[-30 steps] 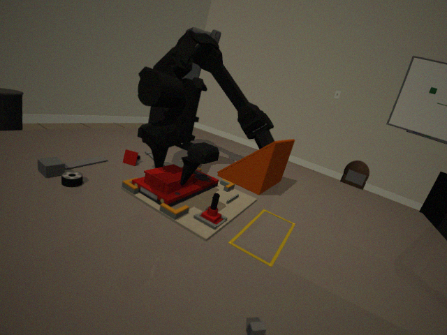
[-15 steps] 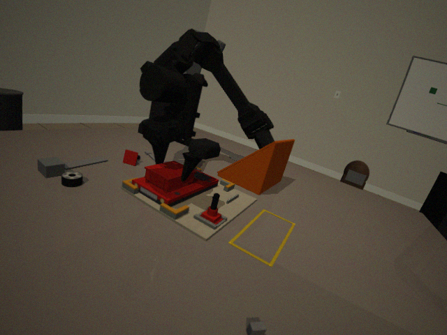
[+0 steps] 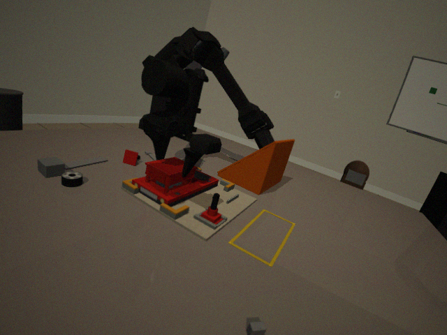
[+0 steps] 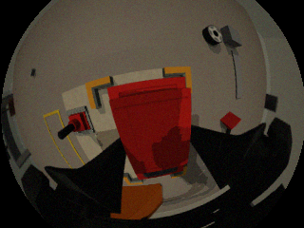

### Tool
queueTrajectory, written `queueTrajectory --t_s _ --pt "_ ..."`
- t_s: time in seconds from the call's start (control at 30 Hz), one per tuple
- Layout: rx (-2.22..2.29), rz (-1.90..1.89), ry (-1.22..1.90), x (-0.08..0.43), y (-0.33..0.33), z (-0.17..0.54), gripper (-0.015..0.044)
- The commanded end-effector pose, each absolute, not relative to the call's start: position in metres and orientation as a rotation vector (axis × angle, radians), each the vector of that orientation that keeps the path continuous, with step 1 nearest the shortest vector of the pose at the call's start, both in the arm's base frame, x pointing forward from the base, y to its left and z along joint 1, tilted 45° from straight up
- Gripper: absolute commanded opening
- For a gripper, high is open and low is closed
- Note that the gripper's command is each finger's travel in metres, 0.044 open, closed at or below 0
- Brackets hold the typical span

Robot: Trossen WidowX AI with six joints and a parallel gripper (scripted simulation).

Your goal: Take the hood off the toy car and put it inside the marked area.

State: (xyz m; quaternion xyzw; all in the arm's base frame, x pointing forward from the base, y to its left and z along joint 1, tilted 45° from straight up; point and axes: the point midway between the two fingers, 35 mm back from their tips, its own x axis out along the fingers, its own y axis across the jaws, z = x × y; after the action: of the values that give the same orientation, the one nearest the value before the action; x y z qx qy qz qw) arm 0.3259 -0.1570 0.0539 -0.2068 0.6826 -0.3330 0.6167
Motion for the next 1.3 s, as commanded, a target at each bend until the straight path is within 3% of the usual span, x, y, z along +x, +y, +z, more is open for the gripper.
queueTrajectory --t_s 0.0,0.67,1.27 --pt "-0.470 -0.768 1.570 0.327 -0.155 0.056 0.0000" --pt "-0.470 -0.766 1.571 0.334 -0.120 0.091 0.0000" --pt "-0.460 -0.707 1.580 0.347 -0.059 0.031 0.0000"
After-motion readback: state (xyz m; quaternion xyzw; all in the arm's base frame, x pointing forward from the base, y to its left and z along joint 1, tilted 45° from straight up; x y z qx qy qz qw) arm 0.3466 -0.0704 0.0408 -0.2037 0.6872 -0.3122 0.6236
